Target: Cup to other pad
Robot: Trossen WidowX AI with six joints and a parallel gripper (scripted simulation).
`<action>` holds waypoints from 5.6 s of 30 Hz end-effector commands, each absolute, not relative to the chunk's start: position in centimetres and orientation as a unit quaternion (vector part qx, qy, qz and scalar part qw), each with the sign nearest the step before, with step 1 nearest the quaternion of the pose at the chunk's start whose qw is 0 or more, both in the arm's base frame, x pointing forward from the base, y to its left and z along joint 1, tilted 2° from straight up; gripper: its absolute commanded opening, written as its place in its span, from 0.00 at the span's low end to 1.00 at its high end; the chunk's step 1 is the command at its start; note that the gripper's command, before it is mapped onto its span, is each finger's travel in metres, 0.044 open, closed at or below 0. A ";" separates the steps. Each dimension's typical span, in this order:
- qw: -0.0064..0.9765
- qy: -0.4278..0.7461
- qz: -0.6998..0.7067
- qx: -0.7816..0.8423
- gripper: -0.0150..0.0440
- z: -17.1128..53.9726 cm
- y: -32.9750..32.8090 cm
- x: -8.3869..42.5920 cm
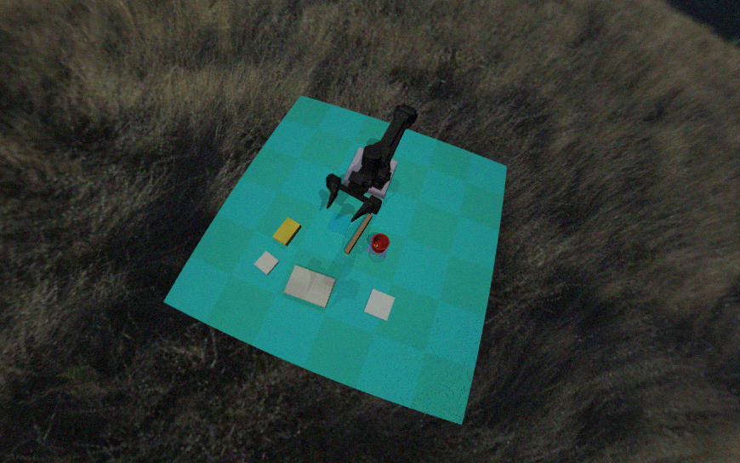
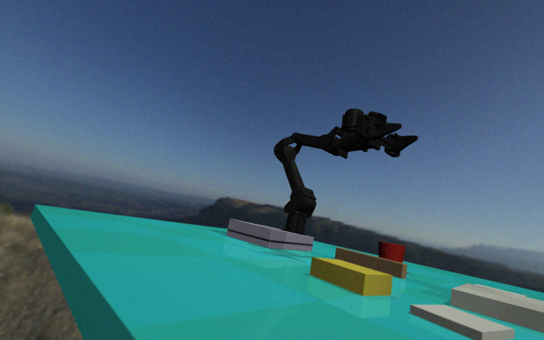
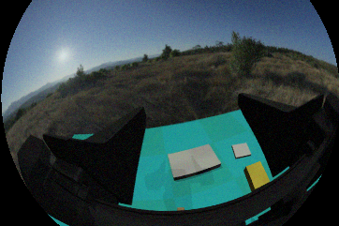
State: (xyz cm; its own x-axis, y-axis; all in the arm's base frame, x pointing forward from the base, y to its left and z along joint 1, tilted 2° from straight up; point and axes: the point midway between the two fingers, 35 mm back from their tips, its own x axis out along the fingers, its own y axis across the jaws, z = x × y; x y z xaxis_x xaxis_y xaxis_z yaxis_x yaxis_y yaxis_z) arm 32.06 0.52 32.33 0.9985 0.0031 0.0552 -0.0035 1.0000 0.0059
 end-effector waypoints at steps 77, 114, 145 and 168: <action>0.641 0.635 -0.282 0.327 0.50 3.5 13.2 24.4; 0.642 0.634 -0.282 0.326 0.25 8.9 13.0 24.5; 0.642 0.633 -0.283 0.327 0.25 9.4 11.8 24.7; 0.643 0.633 -0.284 0.325 0.25 9.4 7.3 24.9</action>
State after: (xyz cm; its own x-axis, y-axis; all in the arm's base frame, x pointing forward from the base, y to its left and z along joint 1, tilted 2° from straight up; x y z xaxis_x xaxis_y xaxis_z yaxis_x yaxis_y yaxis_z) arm 25.08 7.88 9.54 0.0458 0.0462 -0.9979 0.7781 0.6247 0.0646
